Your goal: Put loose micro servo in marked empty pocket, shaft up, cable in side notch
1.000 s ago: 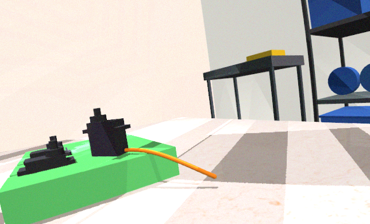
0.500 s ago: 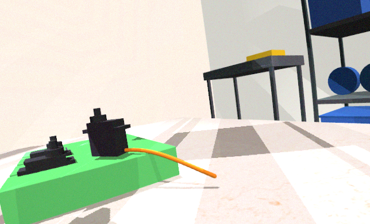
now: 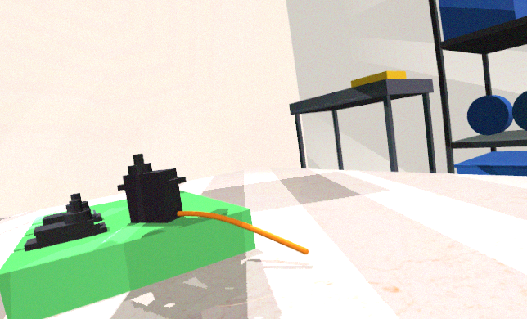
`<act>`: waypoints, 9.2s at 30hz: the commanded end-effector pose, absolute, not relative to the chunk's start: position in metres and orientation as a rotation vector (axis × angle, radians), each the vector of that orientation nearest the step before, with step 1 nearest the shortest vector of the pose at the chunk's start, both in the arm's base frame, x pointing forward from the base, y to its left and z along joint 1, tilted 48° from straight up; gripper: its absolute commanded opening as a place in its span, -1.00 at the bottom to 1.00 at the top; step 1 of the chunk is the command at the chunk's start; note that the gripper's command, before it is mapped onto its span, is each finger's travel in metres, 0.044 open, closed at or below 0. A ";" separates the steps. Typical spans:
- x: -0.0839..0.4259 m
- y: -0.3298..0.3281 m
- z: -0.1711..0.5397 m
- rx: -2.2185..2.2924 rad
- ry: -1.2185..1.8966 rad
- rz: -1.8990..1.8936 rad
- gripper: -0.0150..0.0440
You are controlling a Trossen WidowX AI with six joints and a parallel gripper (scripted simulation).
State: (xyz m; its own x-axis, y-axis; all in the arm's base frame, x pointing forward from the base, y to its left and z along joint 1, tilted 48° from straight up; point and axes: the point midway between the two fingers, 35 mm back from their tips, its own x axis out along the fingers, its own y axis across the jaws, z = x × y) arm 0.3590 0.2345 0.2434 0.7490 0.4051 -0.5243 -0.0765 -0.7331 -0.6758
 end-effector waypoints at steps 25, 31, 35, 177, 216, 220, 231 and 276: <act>0.353 0.064 0.126 -2.200 0.954 1.179 1.00; 0.335 0.025 0.116 -2.167 1.213 1.230 1.00; 0.322 0.001 0.114 -2.142 1.379 1.265 1.00; 0.287 0.057 -0.020 -1.613 1.848 0.517 -0.49; 0.287 0.057 -0.020 -0.643 1.532 -0.658 -0.49; 0.287 0.057 -0.020 -0.604 1.510 -0.695 -0.49; 0.264 0.059 -0.020 -0.604 1.511 -0.695 -0.49; 0.178 0.050 -0.033 -0.605 1.515 -0.694 -0.49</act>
State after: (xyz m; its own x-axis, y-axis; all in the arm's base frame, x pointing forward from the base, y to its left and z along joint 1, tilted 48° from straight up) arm 0.1770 0.0506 -0.0328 -0.0660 -0.7320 -0.6780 0.0377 0.6772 -0.7348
